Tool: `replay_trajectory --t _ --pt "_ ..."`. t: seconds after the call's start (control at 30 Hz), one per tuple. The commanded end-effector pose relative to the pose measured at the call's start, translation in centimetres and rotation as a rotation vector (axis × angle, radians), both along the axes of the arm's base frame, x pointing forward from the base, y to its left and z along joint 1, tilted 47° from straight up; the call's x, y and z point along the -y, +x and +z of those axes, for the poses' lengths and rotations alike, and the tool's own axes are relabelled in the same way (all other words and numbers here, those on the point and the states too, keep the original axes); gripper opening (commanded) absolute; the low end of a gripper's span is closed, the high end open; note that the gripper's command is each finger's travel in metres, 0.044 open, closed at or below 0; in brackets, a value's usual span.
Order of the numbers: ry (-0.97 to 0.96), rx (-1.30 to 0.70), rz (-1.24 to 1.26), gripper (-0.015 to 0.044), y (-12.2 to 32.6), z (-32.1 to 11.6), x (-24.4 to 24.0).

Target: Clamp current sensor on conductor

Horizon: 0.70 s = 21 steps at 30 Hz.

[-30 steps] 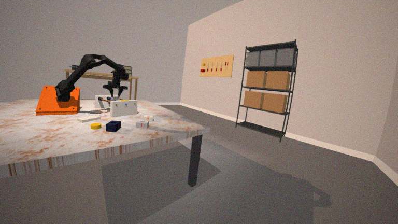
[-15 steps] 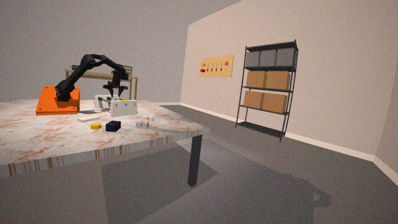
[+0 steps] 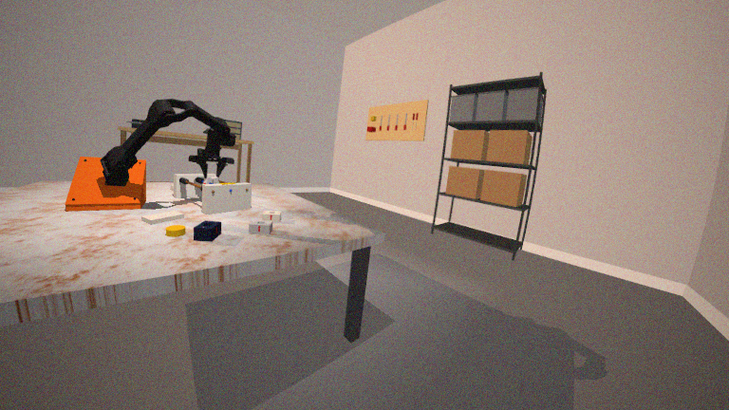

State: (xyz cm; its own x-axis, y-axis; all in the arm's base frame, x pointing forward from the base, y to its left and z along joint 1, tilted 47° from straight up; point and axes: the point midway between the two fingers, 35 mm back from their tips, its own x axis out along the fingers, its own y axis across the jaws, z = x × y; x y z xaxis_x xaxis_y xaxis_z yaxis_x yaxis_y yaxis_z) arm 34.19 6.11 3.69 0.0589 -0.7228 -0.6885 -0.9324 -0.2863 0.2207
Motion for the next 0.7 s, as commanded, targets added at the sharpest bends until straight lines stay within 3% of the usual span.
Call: replay_trajectory --t 0.0,0.53,0.67 --pt "0.000 0.001 0.001 0.0000 -0.03 0.01 -0.12" --pt "0.000 0.001 0.001 0.0420 -0.03 0.01 -0.12" --pt "0.000 0.001 0.001 0.0440 -0.03 0.01 -0.12"
